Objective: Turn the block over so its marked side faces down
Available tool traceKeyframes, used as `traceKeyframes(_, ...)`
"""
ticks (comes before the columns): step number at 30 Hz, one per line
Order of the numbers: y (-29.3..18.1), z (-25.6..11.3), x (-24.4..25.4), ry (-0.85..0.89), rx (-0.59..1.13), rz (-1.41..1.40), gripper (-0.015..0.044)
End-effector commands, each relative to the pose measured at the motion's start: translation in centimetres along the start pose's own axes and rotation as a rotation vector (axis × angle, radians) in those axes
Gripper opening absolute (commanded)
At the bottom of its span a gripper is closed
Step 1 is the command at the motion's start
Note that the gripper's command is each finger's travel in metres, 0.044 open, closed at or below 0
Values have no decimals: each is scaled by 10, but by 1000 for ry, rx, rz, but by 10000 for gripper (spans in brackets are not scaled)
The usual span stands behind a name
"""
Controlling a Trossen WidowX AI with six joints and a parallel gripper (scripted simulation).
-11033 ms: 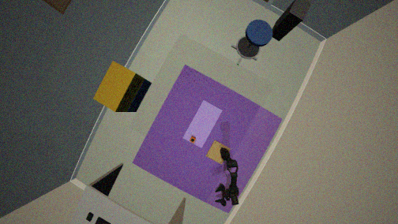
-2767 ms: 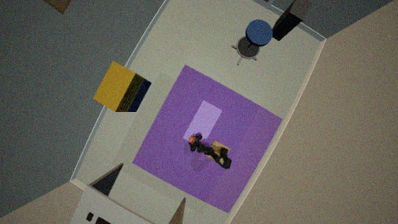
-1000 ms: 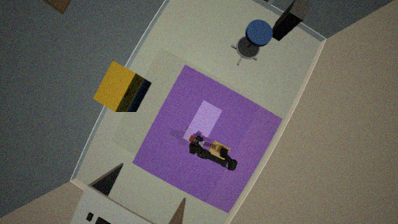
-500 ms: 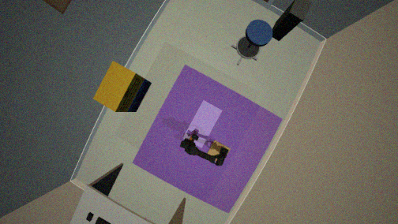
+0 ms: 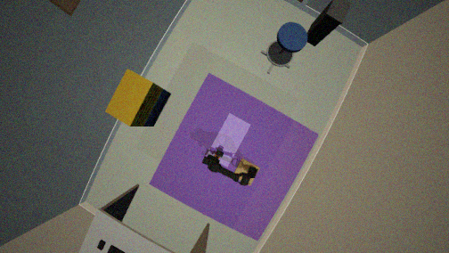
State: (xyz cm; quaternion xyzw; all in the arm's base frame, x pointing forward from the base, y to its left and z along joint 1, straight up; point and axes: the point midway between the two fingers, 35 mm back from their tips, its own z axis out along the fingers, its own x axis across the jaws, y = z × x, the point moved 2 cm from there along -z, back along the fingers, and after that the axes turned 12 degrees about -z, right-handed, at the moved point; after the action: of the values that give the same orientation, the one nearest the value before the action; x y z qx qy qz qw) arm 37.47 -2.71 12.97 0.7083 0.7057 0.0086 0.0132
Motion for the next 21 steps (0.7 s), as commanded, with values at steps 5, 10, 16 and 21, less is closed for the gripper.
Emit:
traceKeyframes(5, 1, 14, 0, 4, -4, -4, 440)
traceKeyframes(10, 1, 22, 0, 4, -4, -4, 440)
traceKeyframes(16, 1, 32, 0, 4, -4, -4, 440)
traceKeyframes(21, 1, 40, 0, 4, -4, -4, 440)
